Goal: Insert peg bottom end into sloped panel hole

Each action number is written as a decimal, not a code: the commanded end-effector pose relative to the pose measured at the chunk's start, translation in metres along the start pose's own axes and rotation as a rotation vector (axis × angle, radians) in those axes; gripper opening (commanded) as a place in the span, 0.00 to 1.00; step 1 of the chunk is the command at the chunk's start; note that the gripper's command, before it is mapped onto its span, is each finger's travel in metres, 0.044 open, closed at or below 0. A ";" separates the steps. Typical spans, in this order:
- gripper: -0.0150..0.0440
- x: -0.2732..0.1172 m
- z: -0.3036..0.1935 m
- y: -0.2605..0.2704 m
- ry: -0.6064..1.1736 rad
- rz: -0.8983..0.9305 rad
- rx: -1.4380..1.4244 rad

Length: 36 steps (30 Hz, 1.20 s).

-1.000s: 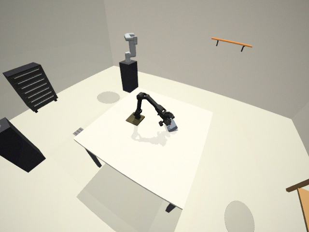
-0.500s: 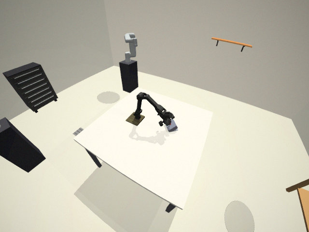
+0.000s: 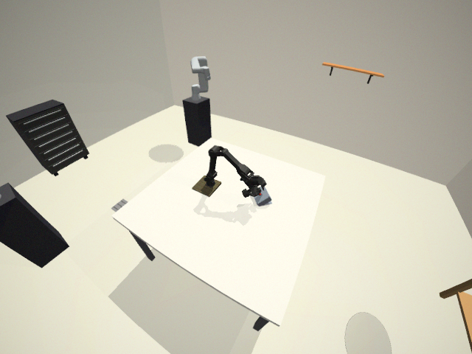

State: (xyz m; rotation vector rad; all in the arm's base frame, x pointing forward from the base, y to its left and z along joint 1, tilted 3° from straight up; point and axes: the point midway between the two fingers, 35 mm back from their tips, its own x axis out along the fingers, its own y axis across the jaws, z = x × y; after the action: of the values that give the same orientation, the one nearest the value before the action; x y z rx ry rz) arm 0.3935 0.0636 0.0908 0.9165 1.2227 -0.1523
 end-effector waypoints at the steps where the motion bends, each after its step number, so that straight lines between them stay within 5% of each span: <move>1: 1.00 -0.012 0.002 0.004 -0.008 0.012 -0.007; 36: 1.00 -0.093 0.004 -0.007 -0.005 0.004 -0.001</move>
State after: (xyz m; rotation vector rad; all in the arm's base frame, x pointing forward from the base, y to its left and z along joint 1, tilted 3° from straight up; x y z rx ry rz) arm 0.3595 0.0242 0.1597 0.9193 1.2265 -0.1612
